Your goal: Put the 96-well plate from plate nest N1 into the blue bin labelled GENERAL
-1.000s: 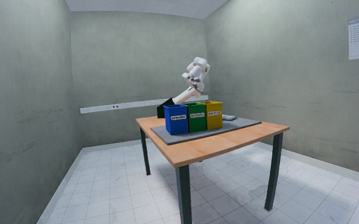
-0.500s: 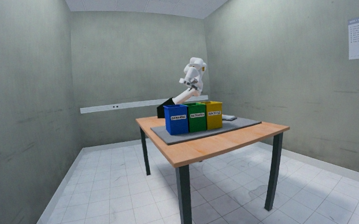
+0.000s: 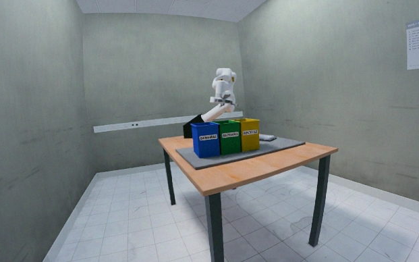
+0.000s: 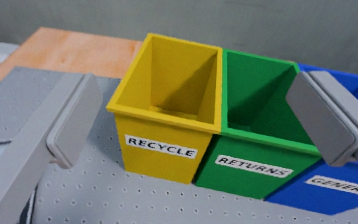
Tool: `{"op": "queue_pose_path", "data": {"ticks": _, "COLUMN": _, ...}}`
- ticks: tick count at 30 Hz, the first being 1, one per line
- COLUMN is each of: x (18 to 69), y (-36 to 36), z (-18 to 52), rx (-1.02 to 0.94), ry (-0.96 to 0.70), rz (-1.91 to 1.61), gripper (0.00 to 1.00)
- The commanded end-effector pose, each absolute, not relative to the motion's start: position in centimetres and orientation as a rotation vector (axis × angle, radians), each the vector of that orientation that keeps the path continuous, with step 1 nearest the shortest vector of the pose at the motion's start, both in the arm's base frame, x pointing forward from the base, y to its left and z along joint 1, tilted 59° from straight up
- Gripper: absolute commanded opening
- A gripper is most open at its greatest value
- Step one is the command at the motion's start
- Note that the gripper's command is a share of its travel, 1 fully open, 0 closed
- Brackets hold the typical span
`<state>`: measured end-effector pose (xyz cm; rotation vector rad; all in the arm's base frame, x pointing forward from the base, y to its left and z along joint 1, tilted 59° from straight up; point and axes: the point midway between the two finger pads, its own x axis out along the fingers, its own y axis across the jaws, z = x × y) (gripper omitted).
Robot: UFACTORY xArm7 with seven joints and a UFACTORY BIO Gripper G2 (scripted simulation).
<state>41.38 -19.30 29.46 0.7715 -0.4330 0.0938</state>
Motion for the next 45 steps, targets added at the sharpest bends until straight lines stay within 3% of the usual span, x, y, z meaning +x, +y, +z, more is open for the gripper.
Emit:
{"op": "queue_pose_path", "data": {"ticks": 1, "x": 41.4, "y": -19.4, "z": 30.3, "rx": 0.906, "ry": -0.503, "rz": 0.052, "gripper": 0.37}}
{"op": "queue_pose_path", "data": {"ticks": 13, "x": 41.4, "y": -19.4, "z": 30.3, "rx": 0.906, "ry": -0.503, "rz": 0.052, "gripper": 0.37}}
{"op": "queue_pose_path", "data": {"ticks": 25, "x": 41.3, "y": -15.7, "z": 33.7, "rx": 0.815, "ry": -0.650, "rz": 0.355, "gripper": 0.37}}
{"op": "queue_pose_path", "data": {"ticks": 45, "x": 41.2, "y": -9.0, "z": 39.7, "rx": 0.815, "ry": -0.651, "rz": 0.356, "gripper": 0.37}}
